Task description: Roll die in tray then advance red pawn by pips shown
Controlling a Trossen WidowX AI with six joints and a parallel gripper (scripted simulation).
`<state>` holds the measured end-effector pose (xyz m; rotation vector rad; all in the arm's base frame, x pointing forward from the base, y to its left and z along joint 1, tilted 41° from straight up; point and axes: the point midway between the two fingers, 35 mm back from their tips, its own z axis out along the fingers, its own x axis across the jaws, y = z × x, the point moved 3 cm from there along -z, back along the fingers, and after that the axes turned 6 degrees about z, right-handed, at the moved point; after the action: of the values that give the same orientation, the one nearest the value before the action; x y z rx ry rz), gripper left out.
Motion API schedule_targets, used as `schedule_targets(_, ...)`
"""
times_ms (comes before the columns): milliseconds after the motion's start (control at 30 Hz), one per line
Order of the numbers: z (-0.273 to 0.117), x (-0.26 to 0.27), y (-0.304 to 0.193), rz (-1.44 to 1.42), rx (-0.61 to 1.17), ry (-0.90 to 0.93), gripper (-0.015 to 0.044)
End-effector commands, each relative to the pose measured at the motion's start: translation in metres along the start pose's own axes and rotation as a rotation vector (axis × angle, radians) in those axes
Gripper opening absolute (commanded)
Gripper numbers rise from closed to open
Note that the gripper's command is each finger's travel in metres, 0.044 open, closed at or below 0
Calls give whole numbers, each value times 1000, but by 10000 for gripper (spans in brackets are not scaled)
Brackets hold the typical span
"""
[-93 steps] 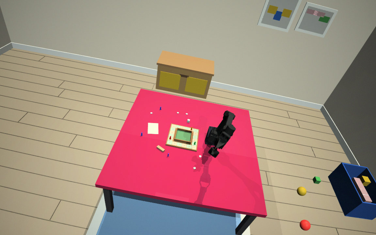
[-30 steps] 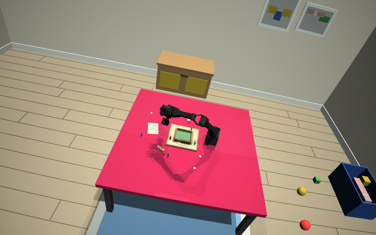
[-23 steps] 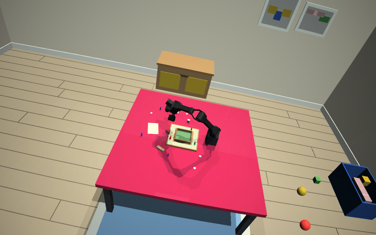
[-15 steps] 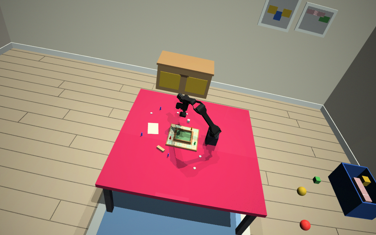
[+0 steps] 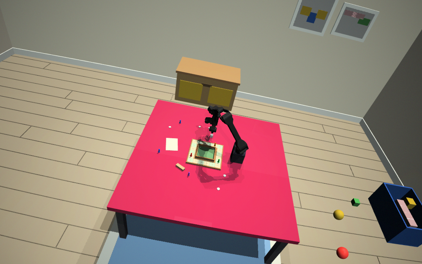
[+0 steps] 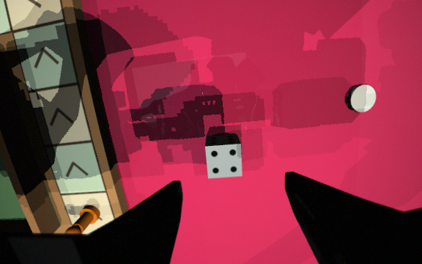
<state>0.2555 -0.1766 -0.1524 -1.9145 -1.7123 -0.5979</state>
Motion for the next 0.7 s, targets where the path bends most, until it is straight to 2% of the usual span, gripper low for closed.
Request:
schedule_targets(0, 8, 1, -4, 12, 8, 13, 275)
schedule_targets(133, 23, 2, -4, 12, 8, 13, 275)
schedule_targets(667, 43, 2, -3, 11, 8, 14, 275)
